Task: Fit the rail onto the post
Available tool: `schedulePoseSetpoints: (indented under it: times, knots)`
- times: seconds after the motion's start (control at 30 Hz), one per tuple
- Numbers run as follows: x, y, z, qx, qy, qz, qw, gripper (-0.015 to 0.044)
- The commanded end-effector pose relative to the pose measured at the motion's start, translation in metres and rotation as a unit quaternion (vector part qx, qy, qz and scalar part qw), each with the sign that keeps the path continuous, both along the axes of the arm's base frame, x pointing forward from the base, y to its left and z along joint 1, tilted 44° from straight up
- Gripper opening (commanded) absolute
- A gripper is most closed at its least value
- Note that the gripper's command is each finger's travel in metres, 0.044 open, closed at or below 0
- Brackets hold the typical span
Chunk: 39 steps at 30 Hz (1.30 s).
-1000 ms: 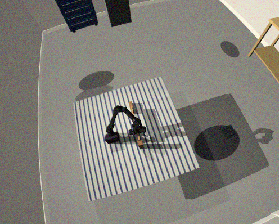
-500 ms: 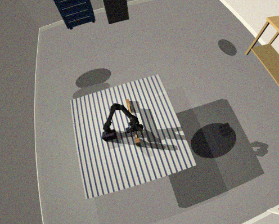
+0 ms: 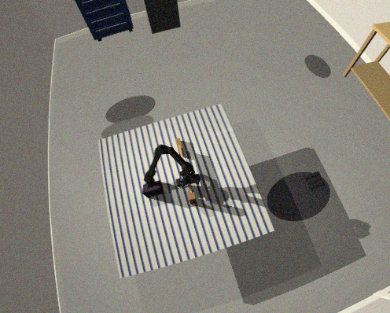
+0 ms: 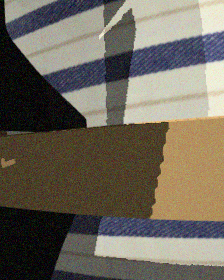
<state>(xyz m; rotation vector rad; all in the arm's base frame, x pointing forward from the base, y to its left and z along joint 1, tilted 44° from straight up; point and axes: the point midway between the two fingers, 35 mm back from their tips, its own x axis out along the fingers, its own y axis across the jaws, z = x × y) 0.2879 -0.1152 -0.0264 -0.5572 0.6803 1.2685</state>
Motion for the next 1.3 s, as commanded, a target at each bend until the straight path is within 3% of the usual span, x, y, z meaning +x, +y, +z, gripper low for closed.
schedulePoseSetpoints:
  times: [0.0,1.27]
  knots:
    - [0.0010,-0.0049,0.0002,-0.003,-0.003,-0.003,1.000,0.0000]
    - [-0.0008,-0.0133,-0.0077,-0.003,-0.003,-0.003,1.000,0.0000]
